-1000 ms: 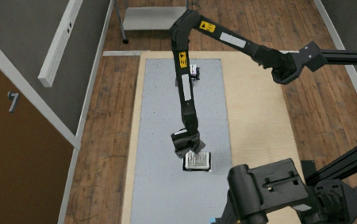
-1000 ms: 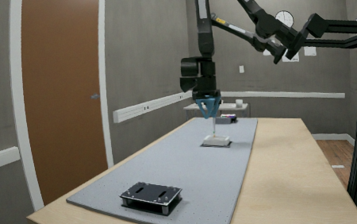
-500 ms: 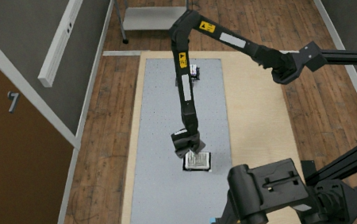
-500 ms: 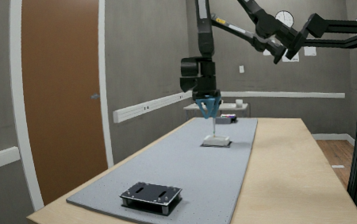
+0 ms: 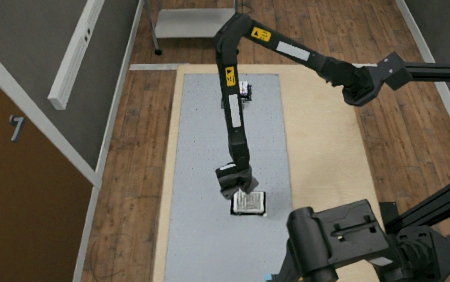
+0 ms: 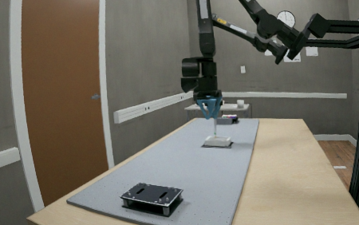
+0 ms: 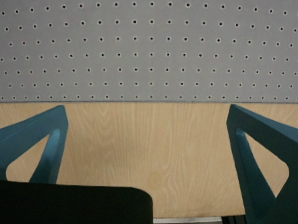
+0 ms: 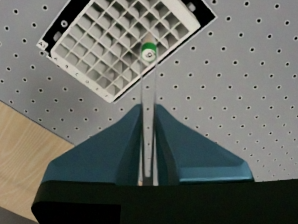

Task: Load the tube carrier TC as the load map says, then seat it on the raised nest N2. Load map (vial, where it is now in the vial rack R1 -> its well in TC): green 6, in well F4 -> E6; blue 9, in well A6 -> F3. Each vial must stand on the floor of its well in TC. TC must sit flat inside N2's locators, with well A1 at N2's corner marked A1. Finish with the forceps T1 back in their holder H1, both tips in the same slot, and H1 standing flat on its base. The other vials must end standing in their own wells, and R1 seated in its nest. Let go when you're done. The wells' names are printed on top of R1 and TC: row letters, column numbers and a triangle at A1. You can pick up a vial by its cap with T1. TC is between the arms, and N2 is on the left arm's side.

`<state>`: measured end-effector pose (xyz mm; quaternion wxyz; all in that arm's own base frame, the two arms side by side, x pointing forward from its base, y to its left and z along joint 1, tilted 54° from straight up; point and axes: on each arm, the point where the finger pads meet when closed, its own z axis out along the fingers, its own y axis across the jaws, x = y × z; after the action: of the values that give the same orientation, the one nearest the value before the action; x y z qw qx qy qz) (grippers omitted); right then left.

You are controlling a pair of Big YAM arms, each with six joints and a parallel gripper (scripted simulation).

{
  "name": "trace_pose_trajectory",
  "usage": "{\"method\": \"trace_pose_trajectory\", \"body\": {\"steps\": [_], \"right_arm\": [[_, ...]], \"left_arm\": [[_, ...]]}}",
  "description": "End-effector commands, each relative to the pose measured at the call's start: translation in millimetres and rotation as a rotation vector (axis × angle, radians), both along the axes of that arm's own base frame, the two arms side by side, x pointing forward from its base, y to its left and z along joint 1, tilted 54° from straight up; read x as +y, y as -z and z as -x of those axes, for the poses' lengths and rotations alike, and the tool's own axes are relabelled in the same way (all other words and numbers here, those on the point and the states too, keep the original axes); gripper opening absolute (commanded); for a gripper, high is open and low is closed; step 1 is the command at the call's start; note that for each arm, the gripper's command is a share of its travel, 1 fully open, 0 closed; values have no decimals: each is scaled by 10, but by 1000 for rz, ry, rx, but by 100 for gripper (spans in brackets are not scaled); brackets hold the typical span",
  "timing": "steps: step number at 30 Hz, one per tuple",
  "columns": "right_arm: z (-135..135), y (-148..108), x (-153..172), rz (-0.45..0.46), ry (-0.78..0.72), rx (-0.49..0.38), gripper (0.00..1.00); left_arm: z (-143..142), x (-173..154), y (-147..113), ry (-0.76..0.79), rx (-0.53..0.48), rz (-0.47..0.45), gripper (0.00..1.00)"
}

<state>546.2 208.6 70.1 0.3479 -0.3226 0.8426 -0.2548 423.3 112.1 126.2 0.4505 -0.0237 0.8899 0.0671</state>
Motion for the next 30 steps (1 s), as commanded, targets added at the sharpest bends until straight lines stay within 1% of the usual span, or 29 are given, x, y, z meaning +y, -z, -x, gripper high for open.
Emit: {"method": "trace_pose_trajectory", "body": {"steps": [1, 30], "right_arm": [[-81, 130, -80, 14, 9, 15, 9], [-120, 160, -87, 14, 9, 16, 9]], "left_arm": [[3, -3, -3, 3, -1, -3, 100], [3, -3, -3, 3, -1, -3, 100]]}}
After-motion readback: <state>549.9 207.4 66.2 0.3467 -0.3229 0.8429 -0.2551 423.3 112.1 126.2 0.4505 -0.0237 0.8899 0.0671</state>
